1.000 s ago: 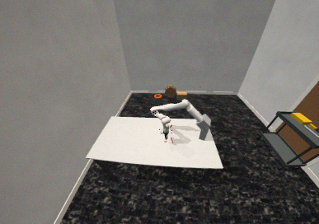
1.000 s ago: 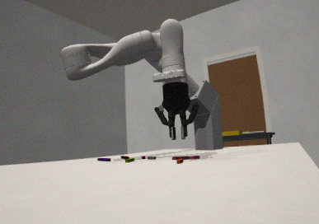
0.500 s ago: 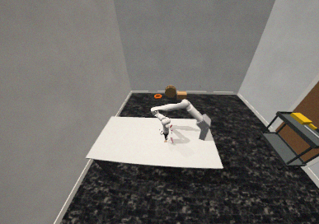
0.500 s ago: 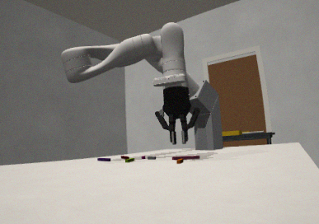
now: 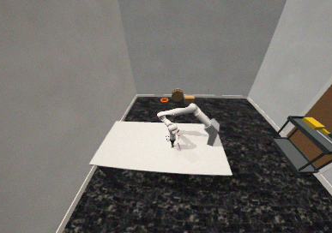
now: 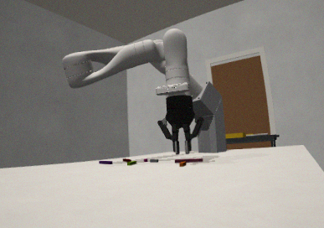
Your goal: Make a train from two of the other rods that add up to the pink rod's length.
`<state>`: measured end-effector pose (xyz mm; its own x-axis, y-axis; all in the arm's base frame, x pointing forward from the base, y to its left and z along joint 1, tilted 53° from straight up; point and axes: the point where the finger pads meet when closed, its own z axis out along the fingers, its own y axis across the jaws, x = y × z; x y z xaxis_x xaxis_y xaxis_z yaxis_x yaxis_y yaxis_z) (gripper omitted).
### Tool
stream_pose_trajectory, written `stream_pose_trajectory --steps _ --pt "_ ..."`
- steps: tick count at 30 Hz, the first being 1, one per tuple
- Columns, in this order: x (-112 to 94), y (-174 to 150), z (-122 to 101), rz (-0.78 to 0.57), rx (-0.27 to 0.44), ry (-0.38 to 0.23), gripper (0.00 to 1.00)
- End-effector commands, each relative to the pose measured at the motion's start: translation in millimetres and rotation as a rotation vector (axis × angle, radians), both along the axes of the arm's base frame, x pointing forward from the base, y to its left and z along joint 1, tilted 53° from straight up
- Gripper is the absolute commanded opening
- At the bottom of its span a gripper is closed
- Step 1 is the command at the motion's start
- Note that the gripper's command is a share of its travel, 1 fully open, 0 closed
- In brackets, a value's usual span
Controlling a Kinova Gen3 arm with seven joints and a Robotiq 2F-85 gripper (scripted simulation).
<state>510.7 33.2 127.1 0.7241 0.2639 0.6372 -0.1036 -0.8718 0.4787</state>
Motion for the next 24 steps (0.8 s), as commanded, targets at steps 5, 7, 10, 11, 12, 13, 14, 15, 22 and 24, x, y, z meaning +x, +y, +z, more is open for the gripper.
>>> stream_pose_trajectory --steps 5,7,10,11,12,13,14,15,22,24 --pt "5.5 -4.7 -5.9 -0.005 0.001 0.003 0.24" --pt "6.9 -5.4 -7.0 -0.005 0.001 0.003 0.24" --pt "7.5 -5.7 -7.4 -0.005 0.001 0.003 0.24" --pt "8.0 -6.0 -7.8 -0.005 0.001 0.003 0.24" --pt "8.4 -6.3 -8.2 -0.005 0.001 0.003 0.24" --pt "8.7 -6.5 -8.5 -0.005 0.001 0.003 0.24" --pt "9.0 -6.6 -8.7 -0.005 0.001 0.003 0.24" --pt "9.2 -6.7 -8.9 -0.005 0.001 0.003 0.24" --pt "9.7 -7.0 -9.2 -0.005 0.001 0.003 0.24" --pt "9.7 -7.0 -9.2 -0.005 0.001 0.003 0.24"
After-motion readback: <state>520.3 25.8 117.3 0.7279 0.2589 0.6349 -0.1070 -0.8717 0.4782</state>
